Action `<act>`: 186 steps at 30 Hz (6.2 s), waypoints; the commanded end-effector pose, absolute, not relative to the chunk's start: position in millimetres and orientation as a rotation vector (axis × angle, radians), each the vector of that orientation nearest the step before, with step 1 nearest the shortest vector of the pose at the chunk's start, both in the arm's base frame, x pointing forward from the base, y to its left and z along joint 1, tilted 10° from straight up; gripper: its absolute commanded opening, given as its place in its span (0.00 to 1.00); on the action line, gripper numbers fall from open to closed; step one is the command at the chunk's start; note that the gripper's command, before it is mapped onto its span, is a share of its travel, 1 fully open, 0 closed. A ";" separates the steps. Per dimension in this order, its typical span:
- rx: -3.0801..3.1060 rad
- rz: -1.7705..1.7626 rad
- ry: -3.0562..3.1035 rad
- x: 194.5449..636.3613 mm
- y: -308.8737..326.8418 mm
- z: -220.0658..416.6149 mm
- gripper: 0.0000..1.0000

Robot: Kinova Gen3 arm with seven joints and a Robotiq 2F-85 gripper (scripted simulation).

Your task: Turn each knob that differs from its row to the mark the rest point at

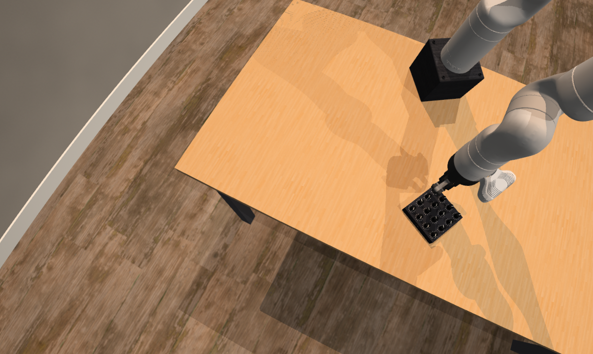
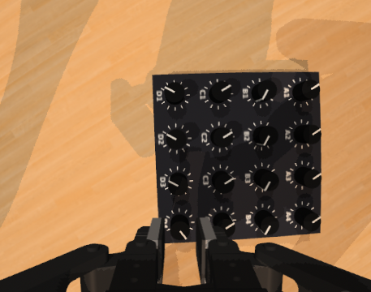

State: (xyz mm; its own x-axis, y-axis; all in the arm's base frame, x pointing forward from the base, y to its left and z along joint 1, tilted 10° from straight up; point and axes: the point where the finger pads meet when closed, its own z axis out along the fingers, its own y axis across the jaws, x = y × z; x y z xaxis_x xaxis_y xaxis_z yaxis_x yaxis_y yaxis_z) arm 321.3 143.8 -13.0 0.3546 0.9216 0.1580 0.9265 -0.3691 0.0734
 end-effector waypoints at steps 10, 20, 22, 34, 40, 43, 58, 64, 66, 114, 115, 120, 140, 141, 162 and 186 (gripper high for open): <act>-2.562 -0.270 -1.748 321.5 144.0 -12.6 0.19; -2.562 -0.270 -1.748 321.5 144.0 -12.6 0.19; -2.562 -0.270 -1.748 321.5 144.0 -12.6 0.19; -2.562 -0.270 -1.748 321.6 144.1 -13.1 0.19; -2.562 -0.270 -1.748 321.9 144.4 -16.1 0.19; -2.562 -0.270 -1.748 322.3 144.7 -18.5 0.19; -2.562 -0.270 -1.748 323.3 145.7 -26.3 0.19; -2.562 -0.270 -1.748 323.3 145.7 -26.4 0.19; -2.562 -0.270 -1.748 323.3 145.7 -26.4 0.19; -2.562 -0.270 -1.748 323.3 145.7 -26.4 0.08; -2.562 -0.270 -1.748 323.3 145.7 -26.4 0.08; -2.562 -0.270 -1.748 323.3 145.7 -26.4 0.08; -2.548 -0.270 -1.770 323.3 145.7 -26.4 0.08; -2.545 -0.271 -1.776 323.3 145.7 -26.4 0.08; -2.357 -0.275 -2.046 323.3 145.7 -26.4 0.08; -1.877 -0.275 -2.542 323.3 145.7 -26.4 0.08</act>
